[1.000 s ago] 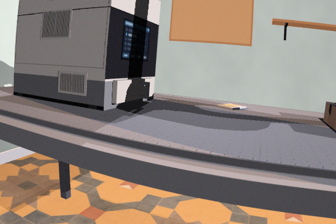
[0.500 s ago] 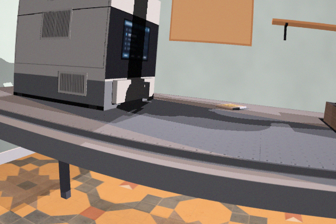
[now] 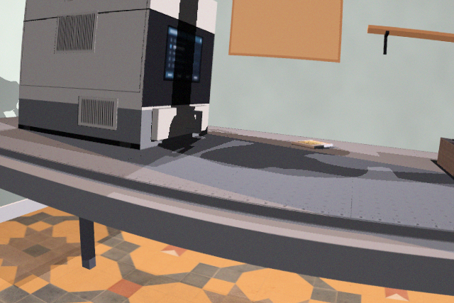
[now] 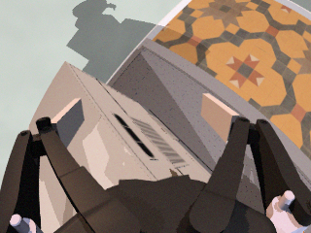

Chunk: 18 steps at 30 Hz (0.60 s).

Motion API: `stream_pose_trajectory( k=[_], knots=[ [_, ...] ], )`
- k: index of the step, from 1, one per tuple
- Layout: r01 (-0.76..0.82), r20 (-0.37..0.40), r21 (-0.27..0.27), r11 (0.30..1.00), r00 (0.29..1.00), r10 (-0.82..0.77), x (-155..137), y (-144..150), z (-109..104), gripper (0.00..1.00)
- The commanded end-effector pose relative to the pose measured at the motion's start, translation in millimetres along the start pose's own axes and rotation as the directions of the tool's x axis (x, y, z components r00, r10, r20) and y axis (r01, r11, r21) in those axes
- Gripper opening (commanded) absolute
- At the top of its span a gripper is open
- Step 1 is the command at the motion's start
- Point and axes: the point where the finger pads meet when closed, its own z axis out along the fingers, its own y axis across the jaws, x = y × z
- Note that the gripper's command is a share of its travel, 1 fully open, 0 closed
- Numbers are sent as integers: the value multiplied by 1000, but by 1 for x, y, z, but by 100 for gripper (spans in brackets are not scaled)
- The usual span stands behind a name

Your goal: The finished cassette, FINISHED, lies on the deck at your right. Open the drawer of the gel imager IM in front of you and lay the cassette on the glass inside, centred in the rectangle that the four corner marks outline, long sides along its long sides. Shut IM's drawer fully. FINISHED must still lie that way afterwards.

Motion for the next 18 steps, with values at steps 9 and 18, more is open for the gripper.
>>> stream_pose_trajectory(
  k=[9, 18],
  knots=[
    [120, 25, 6, 993, 992, -120, -24, -17, -43, 100],
    [149, 30, 7, 989, 988, -149, -42, -28, -77, 100]
  ],
)
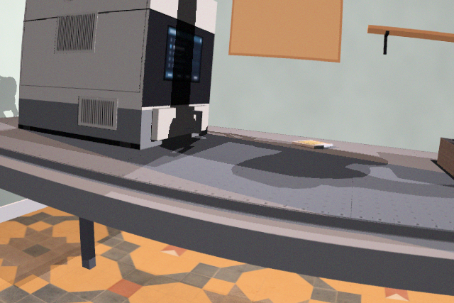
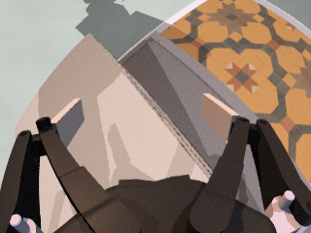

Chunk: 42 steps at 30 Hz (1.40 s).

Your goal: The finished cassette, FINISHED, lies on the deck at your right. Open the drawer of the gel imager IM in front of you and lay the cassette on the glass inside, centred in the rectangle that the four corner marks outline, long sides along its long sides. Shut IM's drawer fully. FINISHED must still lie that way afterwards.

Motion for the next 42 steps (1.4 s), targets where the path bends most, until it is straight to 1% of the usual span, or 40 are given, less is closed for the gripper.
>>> stream_pose_trajectory(
  k=[1, 5, 7, 9, 14, 17, 24, 26, 29, 39, 40, 41, 42],
  knots=[
    [2, 0, 0, 1000, 1000, -2, -7, -6, -14, 100],
    [128, 24, 4, 992, 992, -128, -17, -11, -30, 100],
    [128, 24, 4, 992, 992, -128, -22, -14, -39, 100],
    [128, 24, 4, 992, 992, -128, -22, -14, -39, 100],
    [128, 24, 4, 992, 992, -128, -34, -21, -59, 100],
    [190, 87, -3, 982, 978, -189, -46, -21, -68, 100],
    [190, 87, -3, 982, 978, -189, -75, -22, -89, 100],
    [190, 87, -3, 982, 978, -189, -75, -22, -89, 100],
    [252, 150, -7, 968, 957, -249, -87, -21, -97, 100],
    [252, 150, -7, 968, 957, -249, -127, -18, -127, 100],
    [252, 150, -7, 968, 957, -249, -128, -18, -127, 100],
    [267, 179, -10, 964, 949, -261, -132, -17, -129, 100],
    [267, 179, -10, 964, 949, -261, -132, -17, -129, 100]
  ],
)
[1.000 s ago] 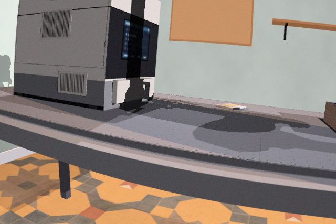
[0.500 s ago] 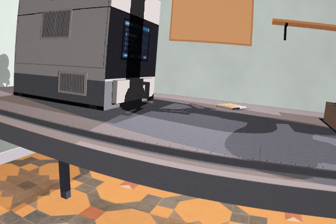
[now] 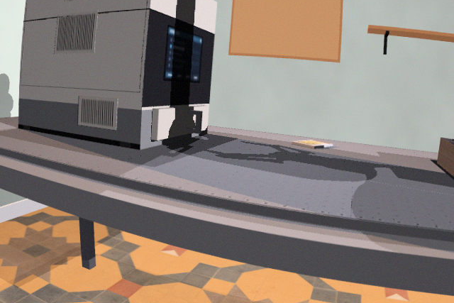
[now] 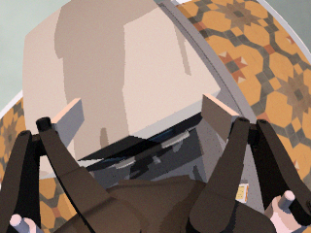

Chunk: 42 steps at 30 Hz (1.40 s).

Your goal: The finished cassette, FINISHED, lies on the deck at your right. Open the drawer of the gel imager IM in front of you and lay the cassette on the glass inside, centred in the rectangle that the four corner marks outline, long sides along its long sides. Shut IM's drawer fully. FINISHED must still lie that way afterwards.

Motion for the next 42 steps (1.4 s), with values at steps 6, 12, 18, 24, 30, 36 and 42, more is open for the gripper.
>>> stream_pose_trajectory(
  k=[6, 12, 18, 24, 30, 36, 42],
  knots=[
    [47, 94, -17, 999, 995, -45, -31, 0, -10, 100],
    [47, 94, -17, 999, 995, -45, -60, 2, -18, 100],
    [47, 94, -17, 999, 995, -45, -77, 2, -23, 100],
    [138, 222, -39, 990, 967, -126, -104, 10, -12, 100],
    [138, 222, -39, 990, 967, -126, -131, 18, -1, 100],
    [157, 249, -41, 987, 958, -142, -148, 23, 5, 100],
    [229, 349, -42, 973, 915, -200, -176, 31, 13, 100]
  ],
)
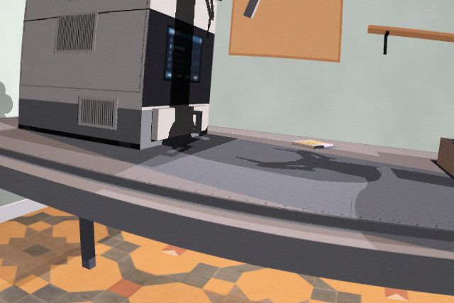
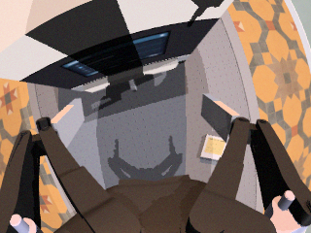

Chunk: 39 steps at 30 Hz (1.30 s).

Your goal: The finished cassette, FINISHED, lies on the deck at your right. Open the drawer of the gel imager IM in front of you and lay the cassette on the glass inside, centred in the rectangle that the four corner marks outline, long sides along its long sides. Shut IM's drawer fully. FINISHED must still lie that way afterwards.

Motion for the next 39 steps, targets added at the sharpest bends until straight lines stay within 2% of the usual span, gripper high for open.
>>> stream_pose_trajectory(
  k=[1, 7, 10, 15, 24, 25, 27, 31, 39],
  knots=[
    [21, 32, -6, 1000, 999, -21, -16, 1, 11, 100],
    [21, 32, -6, 1000, 999, -21, -41, 4, 28, 100],
    [21, 32, -6, 1000, 999, -21, -43, 4, 30, 100],
    [111, 163, -19, 994, 981, -106, -65, 6, 41, 100],
    [111, 163, -19, 994, 981, -106, -105, 11, 62, 100],
    [129, 190, -19, 991, 974, -124, -109, 11, 64, 100],
    [129, 190, -19, 991, 974, -124, -109, 11, 64, 100],
    [199, 293, -12, 980, 938, -187, -128, 14, 71, 100],
    [199, 293, -12, 980, 938, -187, -165, 19, 86, 100]
  ],
)
